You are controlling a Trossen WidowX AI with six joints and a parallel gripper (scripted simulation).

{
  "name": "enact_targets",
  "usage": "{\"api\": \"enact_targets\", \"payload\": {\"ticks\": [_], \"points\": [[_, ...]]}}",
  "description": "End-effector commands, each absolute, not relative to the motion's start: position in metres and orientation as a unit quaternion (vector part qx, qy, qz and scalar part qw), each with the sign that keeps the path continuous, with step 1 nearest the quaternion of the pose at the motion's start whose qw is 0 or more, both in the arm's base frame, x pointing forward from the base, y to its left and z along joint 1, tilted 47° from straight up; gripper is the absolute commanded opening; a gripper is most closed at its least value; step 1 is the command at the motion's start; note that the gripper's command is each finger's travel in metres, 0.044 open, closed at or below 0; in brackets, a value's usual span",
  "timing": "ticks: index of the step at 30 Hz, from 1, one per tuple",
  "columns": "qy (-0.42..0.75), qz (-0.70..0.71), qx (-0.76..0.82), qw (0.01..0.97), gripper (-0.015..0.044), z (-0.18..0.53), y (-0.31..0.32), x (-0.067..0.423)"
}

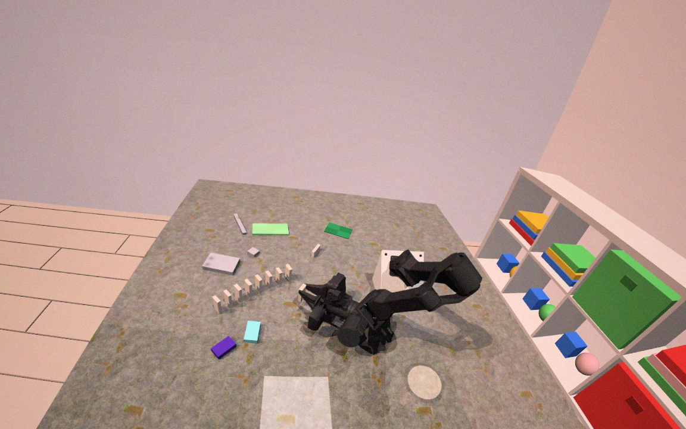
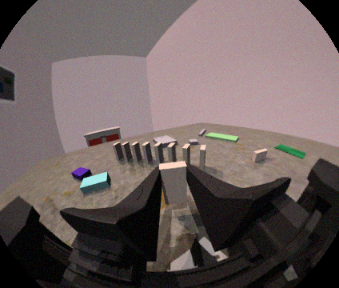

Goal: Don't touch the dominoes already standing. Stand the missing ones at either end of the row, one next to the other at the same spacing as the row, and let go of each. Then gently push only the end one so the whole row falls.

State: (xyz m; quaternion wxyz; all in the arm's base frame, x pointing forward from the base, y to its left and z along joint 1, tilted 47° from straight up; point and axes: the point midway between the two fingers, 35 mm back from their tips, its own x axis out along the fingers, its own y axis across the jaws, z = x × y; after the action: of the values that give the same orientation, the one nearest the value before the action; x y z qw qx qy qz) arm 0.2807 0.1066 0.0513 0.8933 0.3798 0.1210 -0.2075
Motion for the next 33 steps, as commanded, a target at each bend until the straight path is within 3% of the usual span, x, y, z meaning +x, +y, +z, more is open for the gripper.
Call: {"api": "enact_targets", "payload": {"ticks": [1, 16, 28, 33], "points": [[0.118, -0.207, 0.380, 0.894, 0.0107, 0.0439, 0.1132, 0.2788], [0.116, -0.206, 0.380, 0.894, 0.0107, 0.0373, 0.1184, 0.2767], [0.116, -0.206, 0.380, 0.894, 0.0422, 0.0373, 0.1184, 0.2767], [0.117, -0.206, 0.380, 0.894, 0.0440, 0.0414, 0.1147, 0.2775]]}}
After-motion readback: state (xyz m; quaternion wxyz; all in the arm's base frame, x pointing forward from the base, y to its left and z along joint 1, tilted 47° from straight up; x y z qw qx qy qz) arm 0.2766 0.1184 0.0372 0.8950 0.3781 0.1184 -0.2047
